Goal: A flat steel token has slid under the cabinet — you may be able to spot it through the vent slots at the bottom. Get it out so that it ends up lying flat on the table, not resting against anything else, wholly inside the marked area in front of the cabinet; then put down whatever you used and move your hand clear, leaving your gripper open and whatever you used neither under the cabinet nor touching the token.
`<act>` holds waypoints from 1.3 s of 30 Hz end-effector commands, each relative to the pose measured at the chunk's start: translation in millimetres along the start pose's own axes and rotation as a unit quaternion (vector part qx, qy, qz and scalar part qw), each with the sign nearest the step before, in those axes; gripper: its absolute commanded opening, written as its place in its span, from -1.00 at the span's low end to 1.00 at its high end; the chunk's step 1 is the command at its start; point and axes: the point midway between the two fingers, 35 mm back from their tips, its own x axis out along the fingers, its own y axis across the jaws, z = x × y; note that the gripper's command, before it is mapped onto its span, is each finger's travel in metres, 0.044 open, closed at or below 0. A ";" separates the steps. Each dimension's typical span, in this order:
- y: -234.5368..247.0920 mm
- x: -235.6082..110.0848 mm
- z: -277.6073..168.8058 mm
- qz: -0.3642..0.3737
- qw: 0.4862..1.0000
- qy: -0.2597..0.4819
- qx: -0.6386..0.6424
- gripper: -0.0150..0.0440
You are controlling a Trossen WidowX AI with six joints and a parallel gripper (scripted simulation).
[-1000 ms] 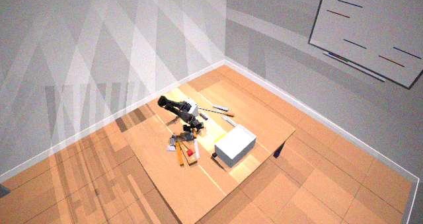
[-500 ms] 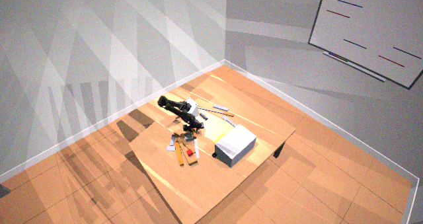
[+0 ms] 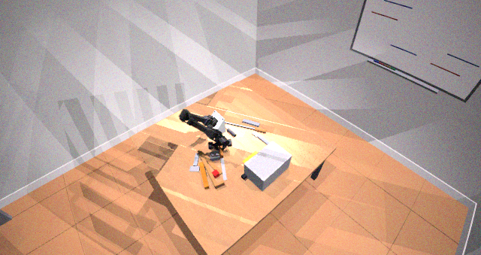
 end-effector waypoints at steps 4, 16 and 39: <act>-0.2 -0.3 -0.2 0.000 1.000 0.000 0.011 -0.49; -0.4 -0.4 -0.1 -0.001 1.000 0.001 0.003 0.19; -1.4 -33.0 3.9 0.002 1.000 -0.002 -0.010 0.42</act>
